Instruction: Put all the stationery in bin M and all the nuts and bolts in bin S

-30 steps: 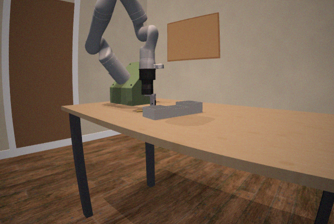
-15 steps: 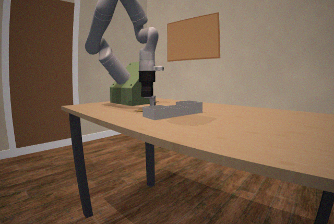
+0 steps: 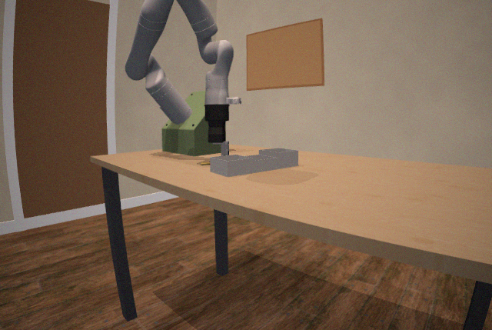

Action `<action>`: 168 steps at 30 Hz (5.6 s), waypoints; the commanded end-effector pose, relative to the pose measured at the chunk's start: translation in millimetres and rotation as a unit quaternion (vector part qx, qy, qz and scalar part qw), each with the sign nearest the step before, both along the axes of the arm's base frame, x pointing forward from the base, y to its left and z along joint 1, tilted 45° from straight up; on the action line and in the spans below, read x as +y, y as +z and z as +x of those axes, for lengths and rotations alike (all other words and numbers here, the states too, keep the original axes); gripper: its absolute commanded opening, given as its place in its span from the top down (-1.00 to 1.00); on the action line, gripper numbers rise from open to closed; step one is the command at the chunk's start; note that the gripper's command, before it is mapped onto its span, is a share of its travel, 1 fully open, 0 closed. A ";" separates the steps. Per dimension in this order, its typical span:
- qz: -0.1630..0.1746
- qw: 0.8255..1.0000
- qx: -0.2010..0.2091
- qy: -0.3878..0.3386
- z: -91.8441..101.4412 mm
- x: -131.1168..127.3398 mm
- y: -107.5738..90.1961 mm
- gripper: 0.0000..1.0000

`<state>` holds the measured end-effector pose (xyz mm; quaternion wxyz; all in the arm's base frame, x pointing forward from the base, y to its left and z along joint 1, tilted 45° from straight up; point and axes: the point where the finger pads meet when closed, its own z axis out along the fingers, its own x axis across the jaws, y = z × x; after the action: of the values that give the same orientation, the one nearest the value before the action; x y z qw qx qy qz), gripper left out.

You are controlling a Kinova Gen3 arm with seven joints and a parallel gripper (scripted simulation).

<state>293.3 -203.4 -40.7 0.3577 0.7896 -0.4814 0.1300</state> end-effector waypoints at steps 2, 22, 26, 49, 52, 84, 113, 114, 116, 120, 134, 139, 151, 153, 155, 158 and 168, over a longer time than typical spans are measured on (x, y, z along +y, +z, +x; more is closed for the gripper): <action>0.000 1.000 0.000 0.001 0.6 0.5 0.2 0.36; 0.000 1.000 -0.001 0.000 1.0 2.7 2.5 0.36; 0.000 1.000 -0.001 0.000 2.9 11.9 12.0 0.36; 0.000 1.000 -0.001 0.000 8.9 41.9 42.7 0.36; 0.000 1.000 -0.001 0.000 8.9 41.9 42.7 0.36; 0.014 0.995 0.068 0.072 72.8 -8.3 88.3 0.36; 0.048 0.937 0.240 0.248 110.6 -42.3 114.1 0.36; 0.048 0.937 0.240 0.248 110.6 -42.2 114.0 0.36; 0.048 0.937 0.240 0.248 110.7 -41.9 113.7 0.36; 0.048 0.937 0.240 0.248 110.7 -41.8 113.5 0.36; 0.048 0.937 0.240 0.248 109.2 -49.7 104.6 0.36; 0.048 0.937 0.240 0.248 108.4 -53.8 100.4 0.36; 0.048 0.937 0.240 0.248 105.0 -70.4 83.3 0.36; 0.048 0.937 0.240 0.248 105.0 -70.4 83.3 0.36; 0.048 0.937 0.240 0.248 104.5 -73.2 80.5 0.36; 0.048 0.937 0.240 0.248 103.5 -76.8 76.6 0.36; 0.048 0.937 0.240 0.248 103.2 -76.5 76.4 0.36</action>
<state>395.6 -280.5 35.4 0.3805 0.9078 -0.1763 -0.0027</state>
